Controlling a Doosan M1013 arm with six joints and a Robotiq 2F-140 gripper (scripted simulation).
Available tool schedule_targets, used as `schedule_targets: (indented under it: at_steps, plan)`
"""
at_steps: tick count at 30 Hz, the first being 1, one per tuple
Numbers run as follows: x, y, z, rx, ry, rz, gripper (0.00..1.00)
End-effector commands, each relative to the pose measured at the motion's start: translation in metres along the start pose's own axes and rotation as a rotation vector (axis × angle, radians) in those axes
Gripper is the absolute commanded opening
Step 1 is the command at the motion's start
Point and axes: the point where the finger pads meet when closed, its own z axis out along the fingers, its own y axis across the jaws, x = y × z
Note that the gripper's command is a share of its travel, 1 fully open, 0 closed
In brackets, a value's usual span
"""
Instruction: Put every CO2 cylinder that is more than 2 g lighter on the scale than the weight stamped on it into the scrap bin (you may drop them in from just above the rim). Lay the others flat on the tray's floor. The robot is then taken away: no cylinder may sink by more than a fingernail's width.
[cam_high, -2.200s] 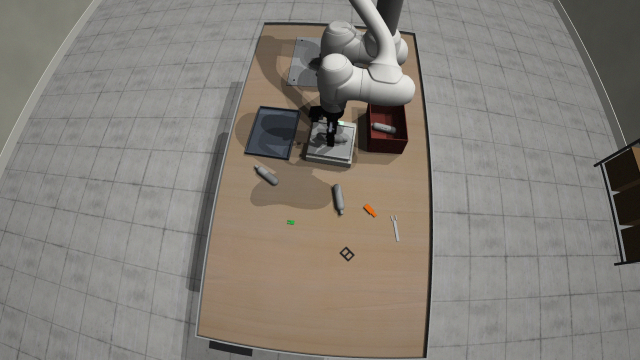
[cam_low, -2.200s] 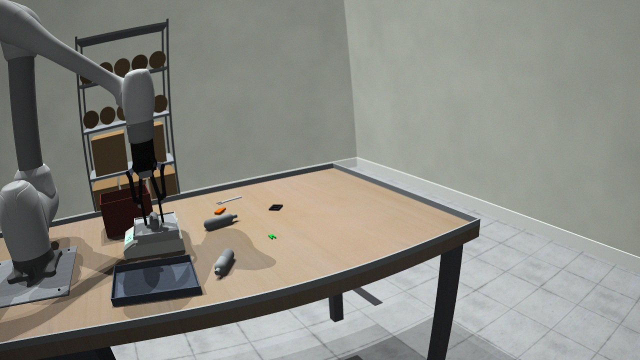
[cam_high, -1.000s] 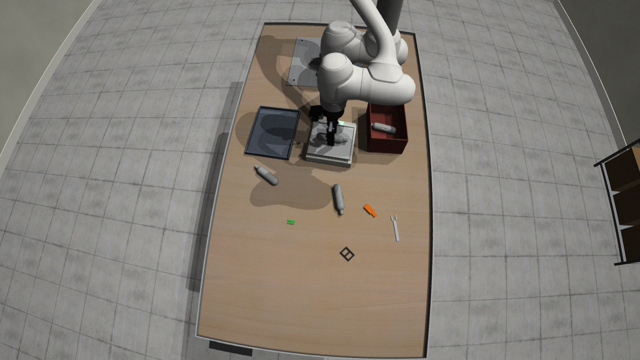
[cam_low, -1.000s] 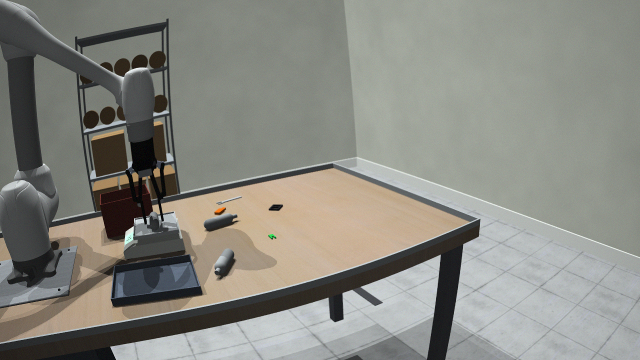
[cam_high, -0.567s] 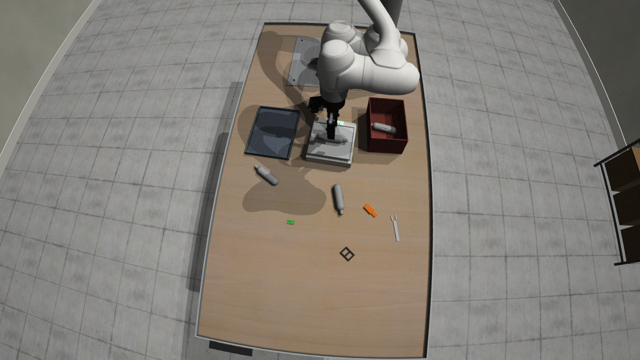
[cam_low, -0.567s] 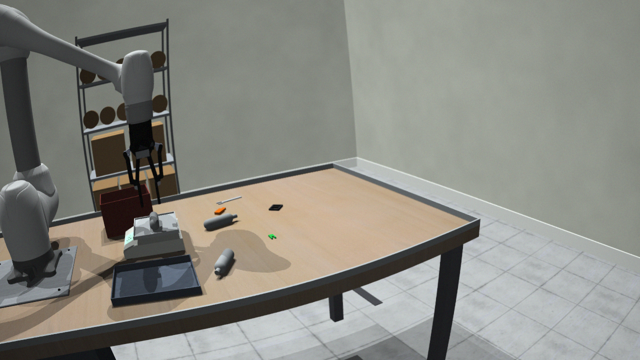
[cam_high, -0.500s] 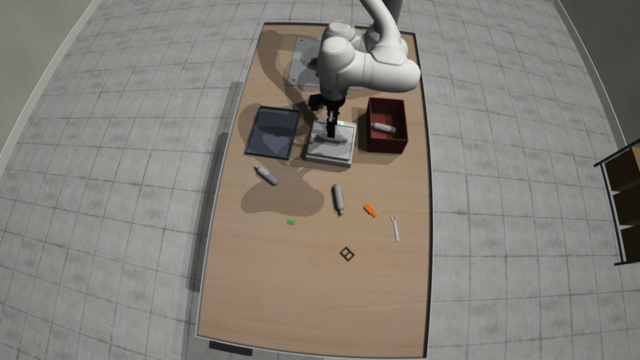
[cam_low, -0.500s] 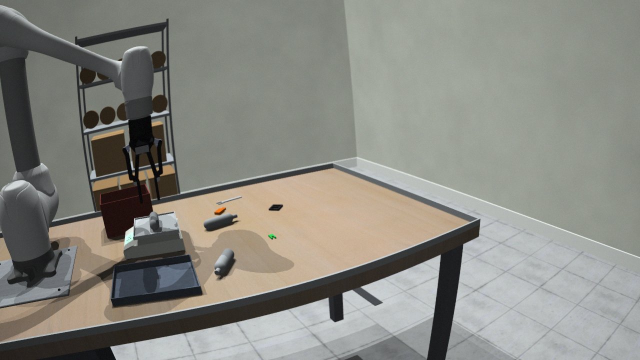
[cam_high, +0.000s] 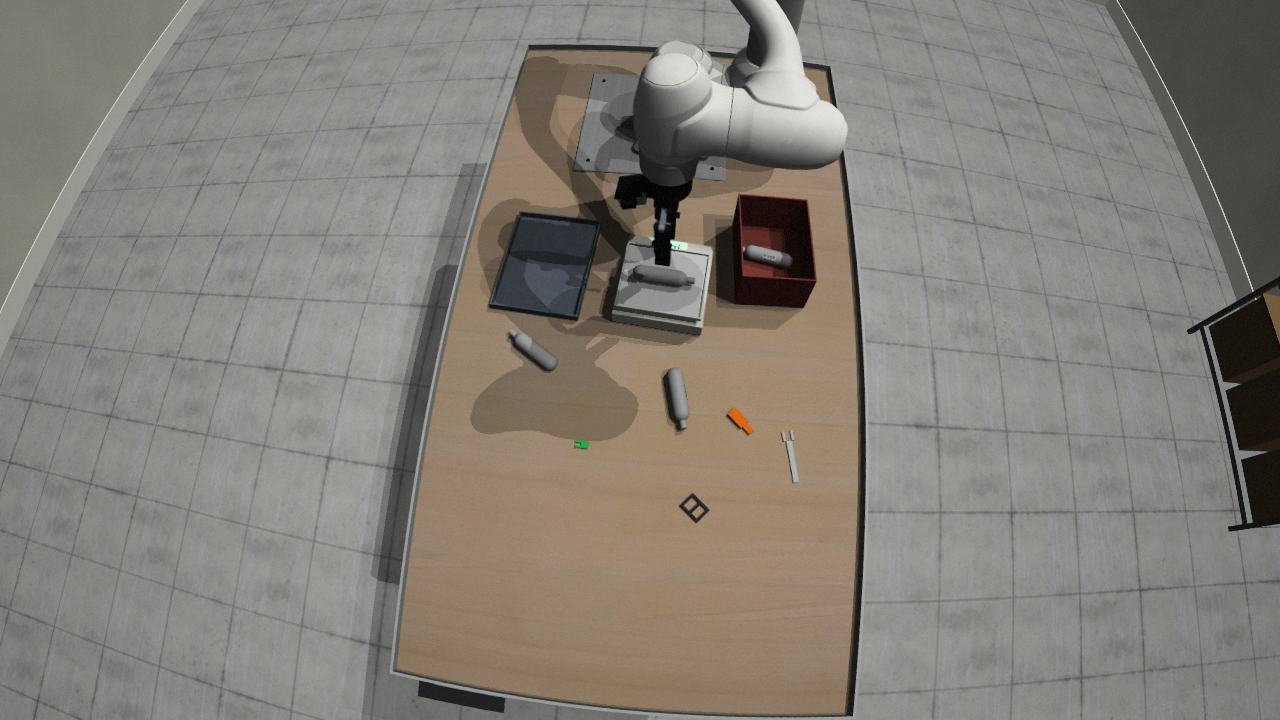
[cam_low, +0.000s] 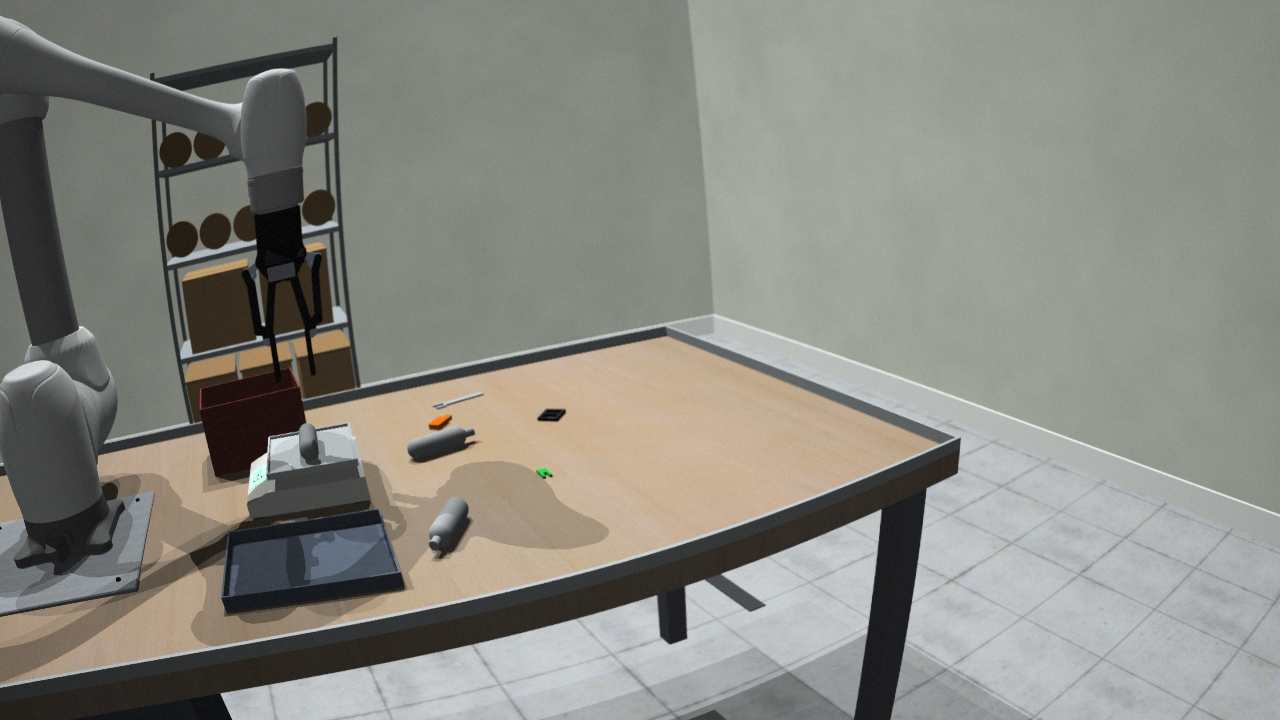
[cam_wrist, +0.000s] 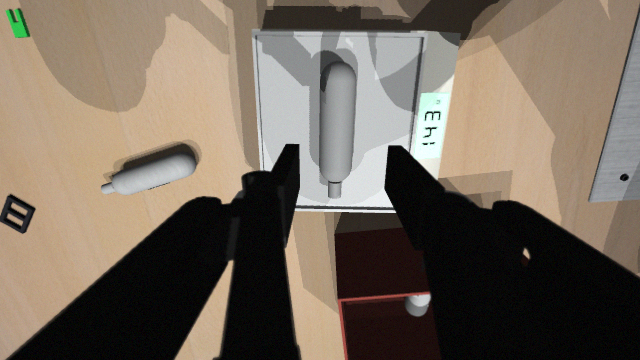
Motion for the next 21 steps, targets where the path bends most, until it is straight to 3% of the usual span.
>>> schedule_targets:
  at_steps: [1, 11, 13, 14, 21]
  plan:
    - [0.000, 0.002, -0.003, 0.001, 0.000, -0.035, 0.41]
    - [-0.001, 0.048, -0.042, 0.001, 0.007, -0.598, 0.41]
    - [-0.001, 0.048, -0.042, 0.001, 0.007, -0.598, 0.41]
    - [-0.001, 0.055, -0.047, 0.000, 0.009, -0.759, 0.41]
    - [-0.001, 0.092, -0.074, -0.004, 0.024, -1.112, 0.41]
